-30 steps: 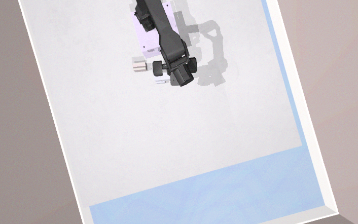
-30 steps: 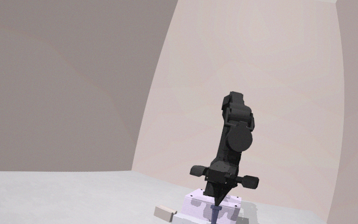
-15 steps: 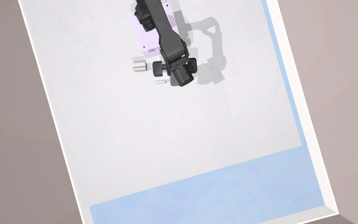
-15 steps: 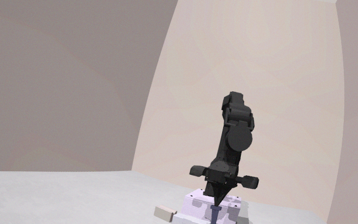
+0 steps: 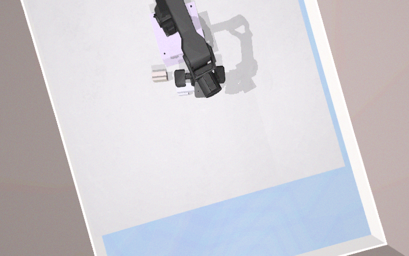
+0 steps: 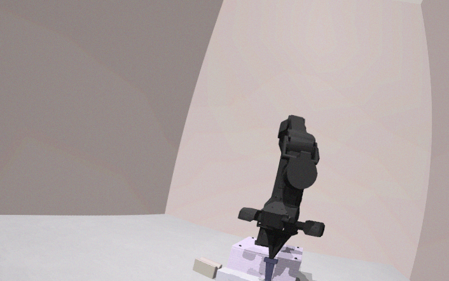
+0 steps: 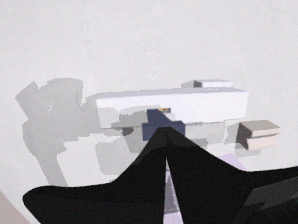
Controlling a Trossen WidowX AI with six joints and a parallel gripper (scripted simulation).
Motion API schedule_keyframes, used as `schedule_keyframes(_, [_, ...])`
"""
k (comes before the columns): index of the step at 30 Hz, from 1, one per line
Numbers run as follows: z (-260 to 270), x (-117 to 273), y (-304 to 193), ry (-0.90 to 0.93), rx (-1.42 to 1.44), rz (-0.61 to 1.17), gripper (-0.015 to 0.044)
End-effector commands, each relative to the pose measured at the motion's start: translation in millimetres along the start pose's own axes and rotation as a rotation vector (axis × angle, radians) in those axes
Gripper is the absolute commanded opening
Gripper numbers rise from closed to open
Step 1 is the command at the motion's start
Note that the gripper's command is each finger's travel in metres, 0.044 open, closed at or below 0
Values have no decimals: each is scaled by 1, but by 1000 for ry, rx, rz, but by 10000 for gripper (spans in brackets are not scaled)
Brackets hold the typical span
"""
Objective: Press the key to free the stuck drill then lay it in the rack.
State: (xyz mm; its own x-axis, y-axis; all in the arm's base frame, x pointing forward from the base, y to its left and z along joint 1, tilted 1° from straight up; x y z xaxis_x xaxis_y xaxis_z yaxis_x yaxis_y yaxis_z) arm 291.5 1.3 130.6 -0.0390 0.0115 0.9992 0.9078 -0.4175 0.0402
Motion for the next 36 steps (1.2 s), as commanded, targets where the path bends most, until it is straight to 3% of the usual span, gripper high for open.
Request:
schedule_keyframes(1, [3,-14,-5,2,5,35,0])
schedule_keyframes(36, [6,-27,-6,2,5,36,0])
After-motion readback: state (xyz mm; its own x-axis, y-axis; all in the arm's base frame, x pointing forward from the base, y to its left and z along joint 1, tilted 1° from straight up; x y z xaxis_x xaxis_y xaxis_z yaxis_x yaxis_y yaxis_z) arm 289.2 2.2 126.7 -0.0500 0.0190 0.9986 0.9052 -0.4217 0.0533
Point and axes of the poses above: the point midway between the two fingers, 35 mm back from their tips, its own x axis back along the fingers, its own z axis across the jaws, y = z × x, the point moved 6 cm from there along x, back along the fingers, and after that the axes turned 2 degrees about -x, right-handed, at the moved point
